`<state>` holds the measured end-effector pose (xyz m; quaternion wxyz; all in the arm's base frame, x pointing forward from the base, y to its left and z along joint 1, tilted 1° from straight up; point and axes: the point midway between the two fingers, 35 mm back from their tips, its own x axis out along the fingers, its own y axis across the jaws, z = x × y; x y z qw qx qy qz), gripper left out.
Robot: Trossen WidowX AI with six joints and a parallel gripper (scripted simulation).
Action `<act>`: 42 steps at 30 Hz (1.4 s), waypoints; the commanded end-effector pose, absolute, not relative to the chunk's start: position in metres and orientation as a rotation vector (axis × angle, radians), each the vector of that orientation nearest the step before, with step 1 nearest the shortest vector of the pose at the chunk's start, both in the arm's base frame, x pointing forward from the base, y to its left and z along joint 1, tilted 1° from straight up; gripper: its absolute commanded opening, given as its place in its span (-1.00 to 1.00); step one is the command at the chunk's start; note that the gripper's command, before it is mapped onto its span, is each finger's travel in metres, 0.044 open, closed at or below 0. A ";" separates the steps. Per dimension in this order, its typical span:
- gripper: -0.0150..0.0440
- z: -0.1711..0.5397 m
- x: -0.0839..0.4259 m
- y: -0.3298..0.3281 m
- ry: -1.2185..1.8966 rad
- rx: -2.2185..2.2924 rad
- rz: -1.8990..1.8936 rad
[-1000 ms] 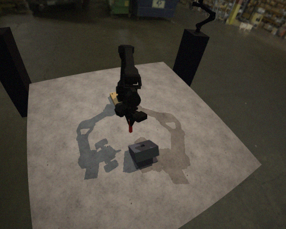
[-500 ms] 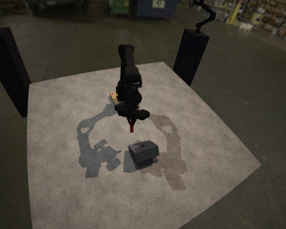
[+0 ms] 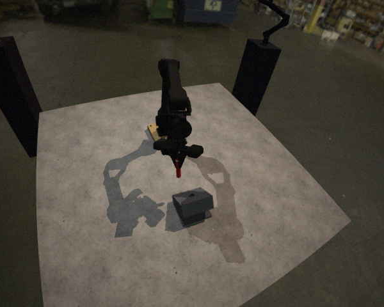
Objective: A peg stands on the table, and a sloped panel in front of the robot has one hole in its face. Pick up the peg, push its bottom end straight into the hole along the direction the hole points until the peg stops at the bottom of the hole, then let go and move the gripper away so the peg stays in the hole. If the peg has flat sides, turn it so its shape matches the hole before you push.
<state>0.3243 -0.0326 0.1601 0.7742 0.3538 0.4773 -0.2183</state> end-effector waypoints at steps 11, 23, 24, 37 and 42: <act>-0.49 0.164 0.325 -0.027 1.017 0.638 -0.364; -0.49 0.167 0.326 -0.023 1.002 0.525 -0.280; -0.49 0.167 0.326 -0.023 1.000 0.516 -0.273; -0.49 0.169 0.326 -0.019 0.979 0.400 -0.192; -0.49 0.167 0.330 -0.017 0.972 0.369 -0.171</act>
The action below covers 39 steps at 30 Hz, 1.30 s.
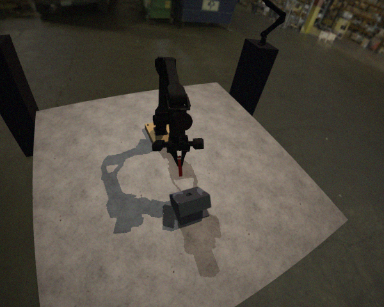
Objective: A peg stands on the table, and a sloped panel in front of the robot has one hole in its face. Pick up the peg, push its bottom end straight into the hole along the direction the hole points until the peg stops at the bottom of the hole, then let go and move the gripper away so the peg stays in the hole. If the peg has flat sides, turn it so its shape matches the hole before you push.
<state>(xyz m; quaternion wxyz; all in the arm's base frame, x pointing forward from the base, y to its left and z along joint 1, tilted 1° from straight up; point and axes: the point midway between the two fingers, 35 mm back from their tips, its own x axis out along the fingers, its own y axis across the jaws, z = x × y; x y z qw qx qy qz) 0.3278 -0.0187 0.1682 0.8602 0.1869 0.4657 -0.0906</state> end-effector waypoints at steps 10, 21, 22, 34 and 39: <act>-0.49 0.159 0.340 -0.014 0.950 0.271 -0.107; -0.49 0.151 0.351 -0.009 0.921 0.163 -0.039; -0.49 0.150 0.352 -0.009 0.918 0.153 -0.033; -0.49 0.141 0.360 -0.004 0.887 0.046 0.029; -0.49 0.139 0.362 -0.003 0.876 0.021 0.039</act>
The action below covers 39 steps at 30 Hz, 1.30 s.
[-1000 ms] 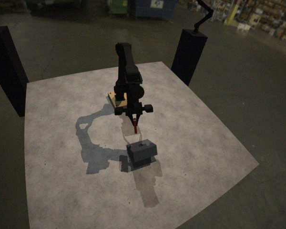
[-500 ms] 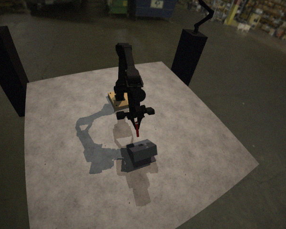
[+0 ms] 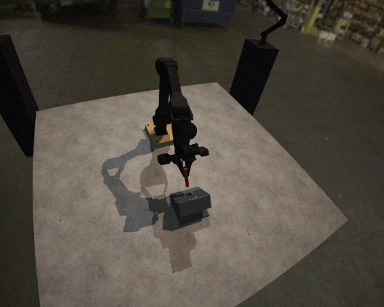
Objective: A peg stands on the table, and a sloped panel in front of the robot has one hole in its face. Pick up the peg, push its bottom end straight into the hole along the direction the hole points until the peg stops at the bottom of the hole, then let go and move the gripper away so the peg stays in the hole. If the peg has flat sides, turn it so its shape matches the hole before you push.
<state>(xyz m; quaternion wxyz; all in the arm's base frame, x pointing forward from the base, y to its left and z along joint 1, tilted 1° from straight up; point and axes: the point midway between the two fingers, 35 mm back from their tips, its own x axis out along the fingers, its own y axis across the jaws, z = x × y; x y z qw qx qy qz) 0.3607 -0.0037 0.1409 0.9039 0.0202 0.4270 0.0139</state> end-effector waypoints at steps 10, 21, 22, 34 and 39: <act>-0.49 0.132 0.366 -0.001 0.862 -0.006 0.055; -0.49 0.120 0.376 -0.001 0.859 -0.010 0.061; -0.49 0.119 0.377 -0.001 0.859 -0.010 0.061; -0.49 0.121 0.375 -0.001 0.860 -0.005 0.056; -0.49 0.121 0.375 -0.001 0.860 -0.005 0.056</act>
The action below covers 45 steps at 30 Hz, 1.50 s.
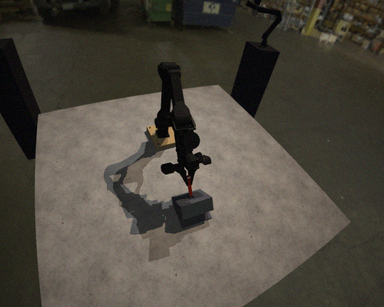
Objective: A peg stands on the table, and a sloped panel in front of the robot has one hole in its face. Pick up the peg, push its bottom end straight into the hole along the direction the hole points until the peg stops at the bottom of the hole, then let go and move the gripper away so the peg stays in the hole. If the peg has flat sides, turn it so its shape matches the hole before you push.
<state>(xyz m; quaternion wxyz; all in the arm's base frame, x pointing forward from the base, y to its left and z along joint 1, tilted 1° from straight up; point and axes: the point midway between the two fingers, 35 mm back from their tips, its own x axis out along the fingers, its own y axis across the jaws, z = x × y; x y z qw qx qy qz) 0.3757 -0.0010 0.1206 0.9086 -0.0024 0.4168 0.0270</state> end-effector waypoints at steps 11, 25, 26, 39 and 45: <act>-0.49 0.116 0.380 0.000 0.860 -0.005 0.056; -0.49 0.109 0.387 0.000 0.859 -0.005 0.056; -0.49 0.108 0.387 0.000 0.859 -0.005 0.056; -0.49 0.101 0.393 0.000 0.859 -0.005 0.056; -0.49 0.098 0.396 0.000 0.858 -0.005 0.056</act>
